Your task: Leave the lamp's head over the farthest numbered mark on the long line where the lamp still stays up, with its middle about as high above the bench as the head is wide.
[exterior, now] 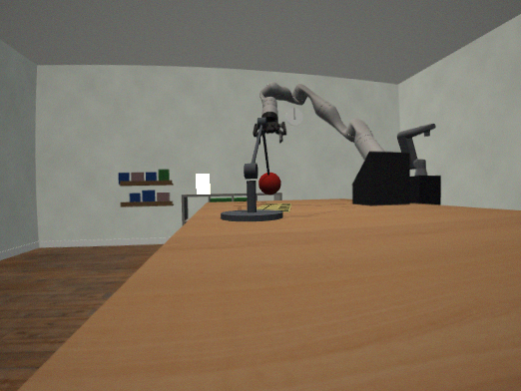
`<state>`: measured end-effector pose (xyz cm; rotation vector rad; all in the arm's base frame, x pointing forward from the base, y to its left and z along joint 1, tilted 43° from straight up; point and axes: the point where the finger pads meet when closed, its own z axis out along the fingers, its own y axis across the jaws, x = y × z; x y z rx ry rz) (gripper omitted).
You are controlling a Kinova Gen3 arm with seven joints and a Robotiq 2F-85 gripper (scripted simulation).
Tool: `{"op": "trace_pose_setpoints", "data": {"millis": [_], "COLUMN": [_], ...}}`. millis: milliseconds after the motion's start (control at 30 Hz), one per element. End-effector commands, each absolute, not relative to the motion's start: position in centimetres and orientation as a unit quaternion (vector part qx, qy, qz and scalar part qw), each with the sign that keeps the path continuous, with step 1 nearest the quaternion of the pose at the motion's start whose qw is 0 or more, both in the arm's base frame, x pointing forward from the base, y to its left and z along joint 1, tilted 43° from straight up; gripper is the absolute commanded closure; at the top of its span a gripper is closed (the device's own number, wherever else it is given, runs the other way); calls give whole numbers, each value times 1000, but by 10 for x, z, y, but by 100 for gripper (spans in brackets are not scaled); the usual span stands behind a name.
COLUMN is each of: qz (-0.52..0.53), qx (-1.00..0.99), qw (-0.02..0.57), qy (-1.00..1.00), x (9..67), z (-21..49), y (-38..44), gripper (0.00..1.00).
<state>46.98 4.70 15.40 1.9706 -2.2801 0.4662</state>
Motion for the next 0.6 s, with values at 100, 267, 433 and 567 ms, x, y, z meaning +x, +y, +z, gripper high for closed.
{"op": "trace_pose_setpoints", "data": {"millis": [100, 267, 433, 567], "qz": [166, 182, 198, 201], "qx": [642, 636, 631, 629], "qw": [54, 65, 76, 78], "qy": [-747, -747, -747, -747], "x": [472, 475, 477, 478], "z": [154, 153, 152, 150], "y": [51, 56, 60, 60], "gripper": [0, 0, 0, 0]}}
